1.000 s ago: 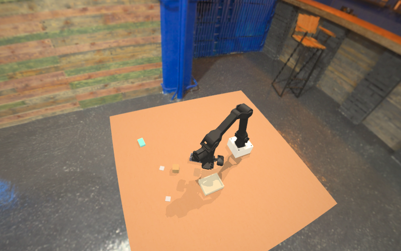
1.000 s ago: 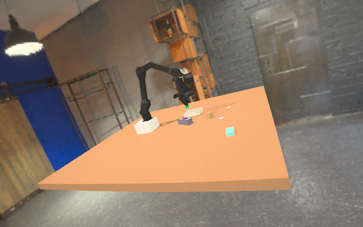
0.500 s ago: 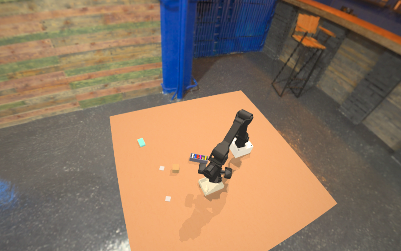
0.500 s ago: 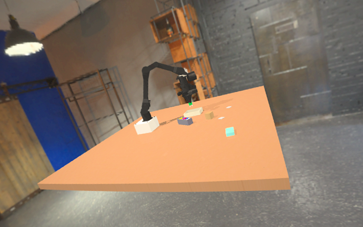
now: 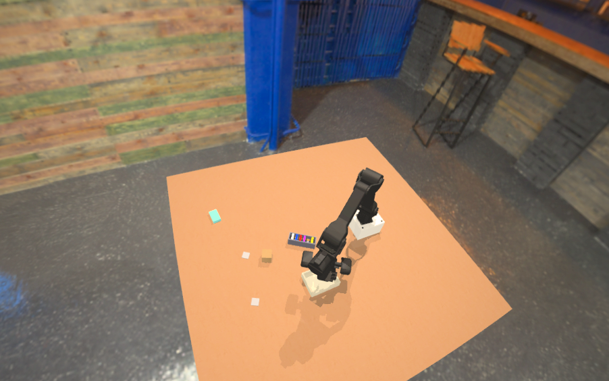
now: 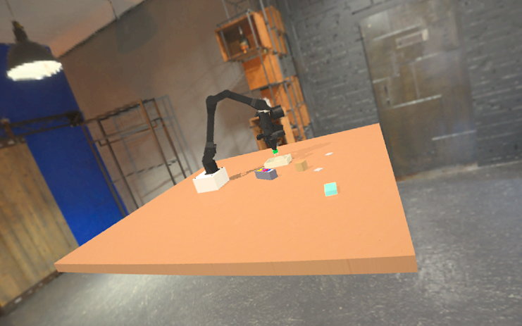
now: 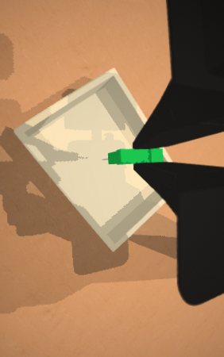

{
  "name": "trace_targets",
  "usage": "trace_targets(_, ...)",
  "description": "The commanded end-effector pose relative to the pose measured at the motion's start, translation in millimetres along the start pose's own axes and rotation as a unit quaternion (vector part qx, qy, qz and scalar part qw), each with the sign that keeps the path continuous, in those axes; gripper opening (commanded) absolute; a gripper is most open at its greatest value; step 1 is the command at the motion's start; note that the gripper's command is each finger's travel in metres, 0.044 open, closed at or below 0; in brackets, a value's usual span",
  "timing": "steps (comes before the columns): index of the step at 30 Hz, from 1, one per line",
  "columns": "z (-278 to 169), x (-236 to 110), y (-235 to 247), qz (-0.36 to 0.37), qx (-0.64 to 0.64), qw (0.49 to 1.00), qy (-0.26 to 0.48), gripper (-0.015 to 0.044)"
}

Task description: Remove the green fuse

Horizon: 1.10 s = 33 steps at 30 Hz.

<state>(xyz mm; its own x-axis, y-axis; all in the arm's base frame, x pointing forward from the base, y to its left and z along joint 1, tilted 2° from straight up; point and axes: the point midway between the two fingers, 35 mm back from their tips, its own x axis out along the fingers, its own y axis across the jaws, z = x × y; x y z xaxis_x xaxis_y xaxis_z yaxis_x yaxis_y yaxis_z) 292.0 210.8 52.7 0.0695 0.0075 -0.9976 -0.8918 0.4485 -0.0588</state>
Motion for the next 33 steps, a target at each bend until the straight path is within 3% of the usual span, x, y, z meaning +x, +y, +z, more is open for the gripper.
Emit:
trace_targets(1, -1.3, 8.2, 0.2, 0.0, 0.002, 1.0, 0.004, 0.0)
trace_targets(14, -2.2, 24.9, 0.6, 0.0, 0.002, 1.0, 0.004, 0.0)
trace_targets(26, -1.0, 21.3, 0.6, 0.001, 0.001, 1.0, 0.001, 0.0315)
trace_targets(30, -1.4, -12.2, 0.4, 0.0, 0.002, 1.0, 0.004, 0.033)
trace_targets(33, -1.6, -15.2, 0.5, 0.0, 0.002, 1.0, 0.004, 0.033)
